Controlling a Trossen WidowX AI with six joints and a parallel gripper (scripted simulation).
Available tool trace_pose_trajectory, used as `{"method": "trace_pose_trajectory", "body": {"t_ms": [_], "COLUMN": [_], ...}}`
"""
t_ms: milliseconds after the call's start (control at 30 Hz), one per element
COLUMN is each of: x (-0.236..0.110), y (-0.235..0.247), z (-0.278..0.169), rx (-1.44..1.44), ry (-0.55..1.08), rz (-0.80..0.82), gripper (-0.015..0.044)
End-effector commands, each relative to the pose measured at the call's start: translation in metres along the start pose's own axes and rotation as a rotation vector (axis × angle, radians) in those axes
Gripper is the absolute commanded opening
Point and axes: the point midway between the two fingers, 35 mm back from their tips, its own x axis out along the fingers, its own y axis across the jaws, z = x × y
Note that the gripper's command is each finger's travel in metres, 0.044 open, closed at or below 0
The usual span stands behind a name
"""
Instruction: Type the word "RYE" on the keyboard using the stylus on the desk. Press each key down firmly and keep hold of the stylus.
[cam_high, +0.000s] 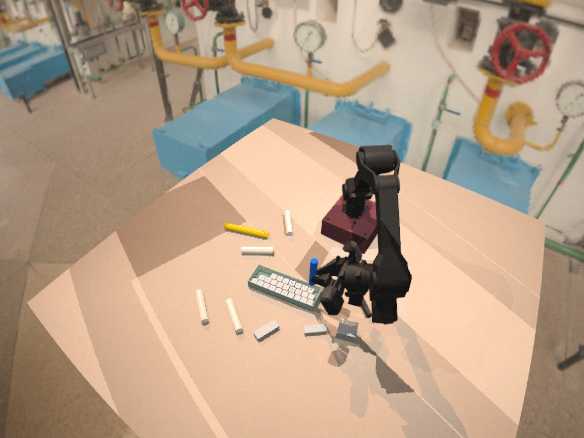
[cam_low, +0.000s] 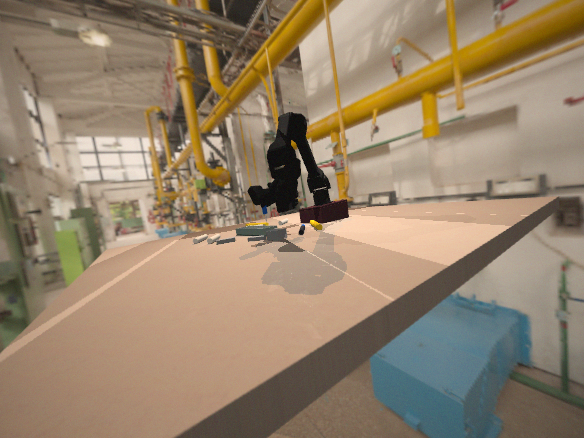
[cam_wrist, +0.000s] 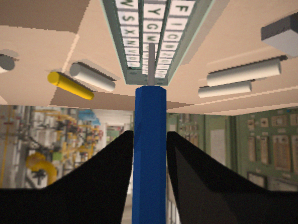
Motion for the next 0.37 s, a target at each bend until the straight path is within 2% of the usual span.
{"method": "trace_pose_trajectory", "body": {"t_ms": [0, 333], "x": [0.0000, 0.0000], "y": [0.0000, 0.0000], "z": [0.0000, 0.0000], "rx": [0.000, 0.000], "ry": [0.000, 0.000], "rz": [0.000, 0.000], "gripper": [0.0085, 0.0081]}}
